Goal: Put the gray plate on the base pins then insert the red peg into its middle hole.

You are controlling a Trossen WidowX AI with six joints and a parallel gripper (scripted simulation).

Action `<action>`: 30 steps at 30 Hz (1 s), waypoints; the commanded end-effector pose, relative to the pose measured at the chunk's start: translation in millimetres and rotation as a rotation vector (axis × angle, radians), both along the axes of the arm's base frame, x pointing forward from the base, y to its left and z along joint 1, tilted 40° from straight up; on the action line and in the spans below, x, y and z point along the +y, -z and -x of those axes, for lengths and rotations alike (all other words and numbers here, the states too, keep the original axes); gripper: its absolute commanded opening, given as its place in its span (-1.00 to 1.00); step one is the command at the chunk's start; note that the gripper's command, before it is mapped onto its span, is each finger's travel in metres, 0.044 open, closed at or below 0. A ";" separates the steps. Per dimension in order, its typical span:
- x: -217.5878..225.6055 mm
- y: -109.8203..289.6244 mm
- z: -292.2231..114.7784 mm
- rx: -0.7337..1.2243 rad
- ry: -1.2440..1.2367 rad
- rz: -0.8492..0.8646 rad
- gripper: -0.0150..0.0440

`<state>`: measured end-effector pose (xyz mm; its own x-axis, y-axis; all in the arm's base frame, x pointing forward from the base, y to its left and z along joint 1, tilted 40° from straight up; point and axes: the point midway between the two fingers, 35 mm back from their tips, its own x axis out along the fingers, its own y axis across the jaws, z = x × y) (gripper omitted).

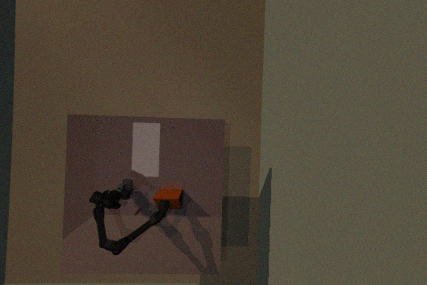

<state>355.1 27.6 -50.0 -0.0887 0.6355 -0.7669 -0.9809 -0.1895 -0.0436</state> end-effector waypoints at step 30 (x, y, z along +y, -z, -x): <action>5.9 18.5 4.6 -0.004 -0.008 0.000 -0.49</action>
<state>353.6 30.8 -64.0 -0.0847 0.6325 -0.7699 -0.9777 -0.2017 -0.0581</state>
